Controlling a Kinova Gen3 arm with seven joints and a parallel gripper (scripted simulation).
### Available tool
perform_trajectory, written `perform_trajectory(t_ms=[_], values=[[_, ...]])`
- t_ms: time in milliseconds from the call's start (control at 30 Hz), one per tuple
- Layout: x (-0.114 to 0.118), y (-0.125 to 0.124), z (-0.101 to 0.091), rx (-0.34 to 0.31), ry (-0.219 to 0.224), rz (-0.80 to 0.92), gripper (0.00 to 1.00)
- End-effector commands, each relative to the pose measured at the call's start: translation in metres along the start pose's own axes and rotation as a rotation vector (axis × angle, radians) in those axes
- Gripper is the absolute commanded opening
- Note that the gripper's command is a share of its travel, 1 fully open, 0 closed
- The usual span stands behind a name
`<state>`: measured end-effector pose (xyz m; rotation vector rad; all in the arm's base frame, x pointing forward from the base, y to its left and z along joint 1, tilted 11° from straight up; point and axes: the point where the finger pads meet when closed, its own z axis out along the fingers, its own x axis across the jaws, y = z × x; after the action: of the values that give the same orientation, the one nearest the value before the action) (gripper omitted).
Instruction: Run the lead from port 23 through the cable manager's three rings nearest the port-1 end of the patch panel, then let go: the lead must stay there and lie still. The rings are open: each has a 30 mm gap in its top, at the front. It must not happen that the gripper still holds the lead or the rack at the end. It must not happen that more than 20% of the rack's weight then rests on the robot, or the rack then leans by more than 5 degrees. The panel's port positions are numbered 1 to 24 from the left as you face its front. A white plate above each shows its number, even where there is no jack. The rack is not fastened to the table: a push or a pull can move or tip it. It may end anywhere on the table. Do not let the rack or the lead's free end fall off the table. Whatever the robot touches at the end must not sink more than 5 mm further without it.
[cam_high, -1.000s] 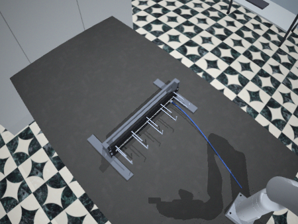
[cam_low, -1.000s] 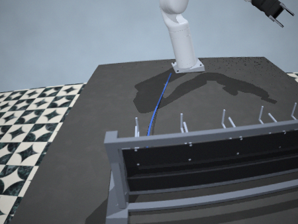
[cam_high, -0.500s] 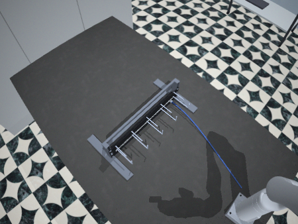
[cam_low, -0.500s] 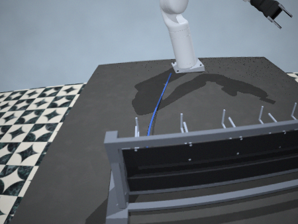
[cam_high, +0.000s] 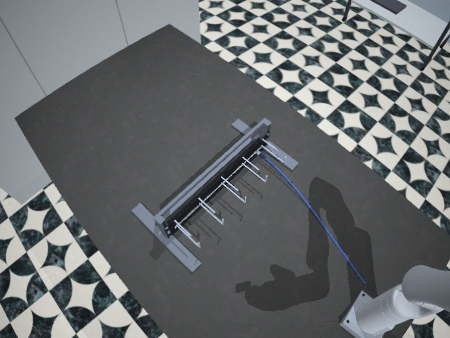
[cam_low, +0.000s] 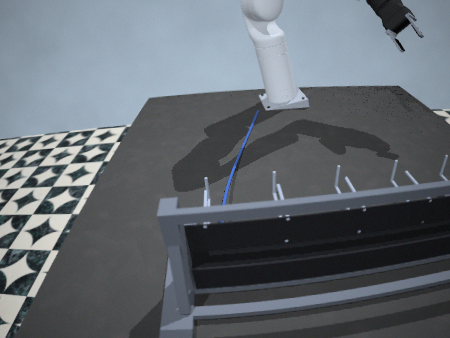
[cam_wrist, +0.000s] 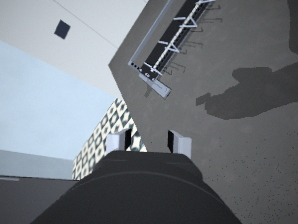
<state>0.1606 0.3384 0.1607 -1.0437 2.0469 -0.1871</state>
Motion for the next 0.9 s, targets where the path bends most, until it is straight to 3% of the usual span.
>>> perform_trajectory(t_ms=[0,100,167,667,733,867], values=[[0.002,-0.022,0.001,-0.012,0.043,0.06,1.0],[0.013,-0.038,0.005,-0.021,0.102,0.086,1.0],[0.013,-0.038,0.005,-0.021,0.102,0.086,1.0],[0.063,-0.11,0.018,-0.065,0.363,0.202,1.0],[0.063,-0.11,0.018,-0.065,0.363,0.202,1.0],[0.074,-0.126,0.021,-0.074,0.424,0.228,1.0]])
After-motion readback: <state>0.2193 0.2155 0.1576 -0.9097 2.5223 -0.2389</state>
